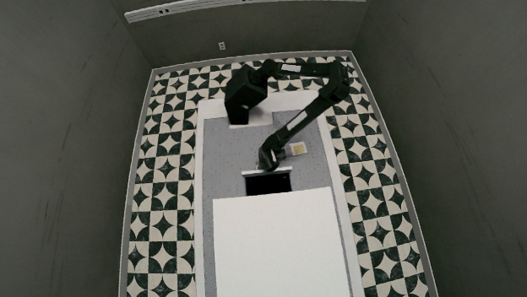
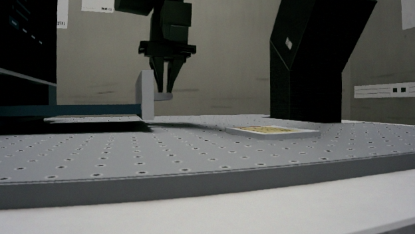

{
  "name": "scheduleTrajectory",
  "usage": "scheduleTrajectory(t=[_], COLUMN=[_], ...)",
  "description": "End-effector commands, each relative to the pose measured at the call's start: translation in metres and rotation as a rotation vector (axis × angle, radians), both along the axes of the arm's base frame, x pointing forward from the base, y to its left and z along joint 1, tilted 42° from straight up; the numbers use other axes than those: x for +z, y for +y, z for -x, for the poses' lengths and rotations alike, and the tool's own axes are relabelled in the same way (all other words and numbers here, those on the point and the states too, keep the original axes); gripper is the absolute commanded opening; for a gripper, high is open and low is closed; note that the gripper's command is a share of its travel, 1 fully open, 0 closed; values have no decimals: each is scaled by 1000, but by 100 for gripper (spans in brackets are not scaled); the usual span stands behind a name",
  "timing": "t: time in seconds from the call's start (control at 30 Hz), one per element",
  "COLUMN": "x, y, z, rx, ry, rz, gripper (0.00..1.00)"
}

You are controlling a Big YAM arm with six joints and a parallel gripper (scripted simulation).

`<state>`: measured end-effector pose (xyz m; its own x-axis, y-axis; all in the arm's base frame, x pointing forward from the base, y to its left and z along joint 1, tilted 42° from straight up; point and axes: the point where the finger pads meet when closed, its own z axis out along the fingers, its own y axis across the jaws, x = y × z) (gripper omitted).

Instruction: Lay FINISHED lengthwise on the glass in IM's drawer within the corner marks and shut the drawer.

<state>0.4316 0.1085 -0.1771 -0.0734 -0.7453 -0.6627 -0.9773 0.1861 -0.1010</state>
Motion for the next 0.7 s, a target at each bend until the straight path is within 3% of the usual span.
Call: scheduleTrajectory(t=[0.0, 0.67], x=[-7, -11], y=[14, 13], z=[34, 37], rx=[28, 27], ry=[66, 76], rz=[-6, -4], gripper=[7, 7])
